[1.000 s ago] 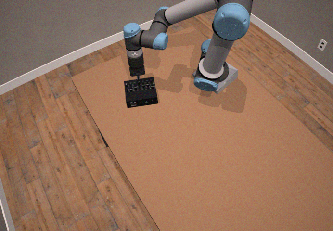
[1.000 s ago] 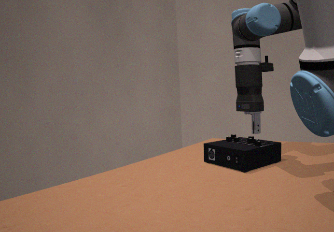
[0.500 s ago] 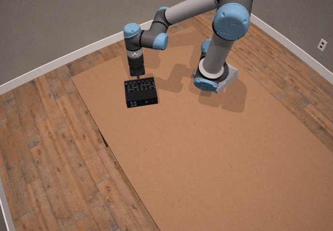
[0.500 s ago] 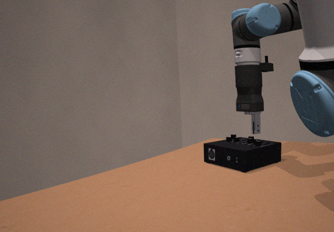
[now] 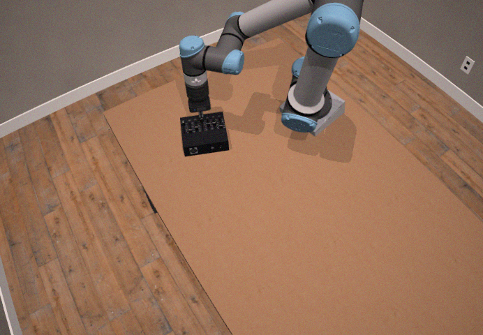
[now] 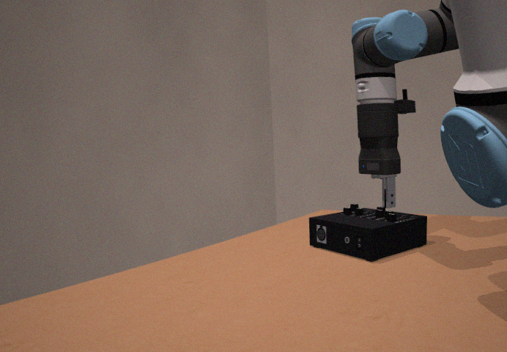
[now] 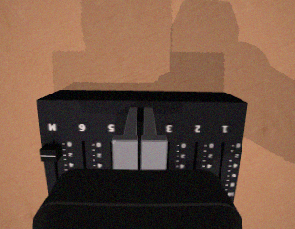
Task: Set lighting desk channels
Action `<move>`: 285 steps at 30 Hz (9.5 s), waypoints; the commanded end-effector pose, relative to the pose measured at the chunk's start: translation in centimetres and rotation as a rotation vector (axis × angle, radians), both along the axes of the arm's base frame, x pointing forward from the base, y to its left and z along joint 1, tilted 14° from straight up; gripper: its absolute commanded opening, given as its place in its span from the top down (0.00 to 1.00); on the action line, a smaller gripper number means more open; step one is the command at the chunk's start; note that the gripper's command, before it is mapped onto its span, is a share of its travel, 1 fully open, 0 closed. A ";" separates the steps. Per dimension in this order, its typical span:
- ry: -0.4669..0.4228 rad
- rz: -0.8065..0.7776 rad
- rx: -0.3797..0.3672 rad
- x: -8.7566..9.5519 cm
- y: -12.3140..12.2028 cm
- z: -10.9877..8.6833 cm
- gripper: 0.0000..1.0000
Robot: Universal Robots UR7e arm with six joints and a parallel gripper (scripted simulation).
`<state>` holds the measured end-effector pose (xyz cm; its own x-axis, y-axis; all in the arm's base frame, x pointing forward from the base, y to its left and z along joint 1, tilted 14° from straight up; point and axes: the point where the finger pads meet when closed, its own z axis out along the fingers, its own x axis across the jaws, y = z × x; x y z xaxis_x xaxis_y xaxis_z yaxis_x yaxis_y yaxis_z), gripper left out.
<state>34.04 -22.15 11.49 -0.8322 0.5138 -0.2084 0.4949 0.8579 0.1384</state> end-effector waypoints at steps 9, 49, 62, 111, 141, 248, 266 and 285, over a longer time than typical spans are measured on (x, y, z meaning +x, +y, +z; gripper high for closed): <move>0.001 0.001 0.000 0.1 0.1 -0.3 1.00; 0.001 0.001 0.000 0.5 0.8 -0.2 1.00; 0.001 0.001 0.000 0.9 1.5 -0.1 1.00; 0.001 0.001 0.000 1.3 2.1 0.0 1.00; 0.001 0.001 0.000 0.6 1.6 1.3 1.00; 0.001 0.001 0.000 -2.0 1.5 11.6 0.00; 0.001 0.001 0.000 -2.0 1.5 11.6 0.00; 0.001 0.001 0.000 -2.0 1.5 11.6 0.00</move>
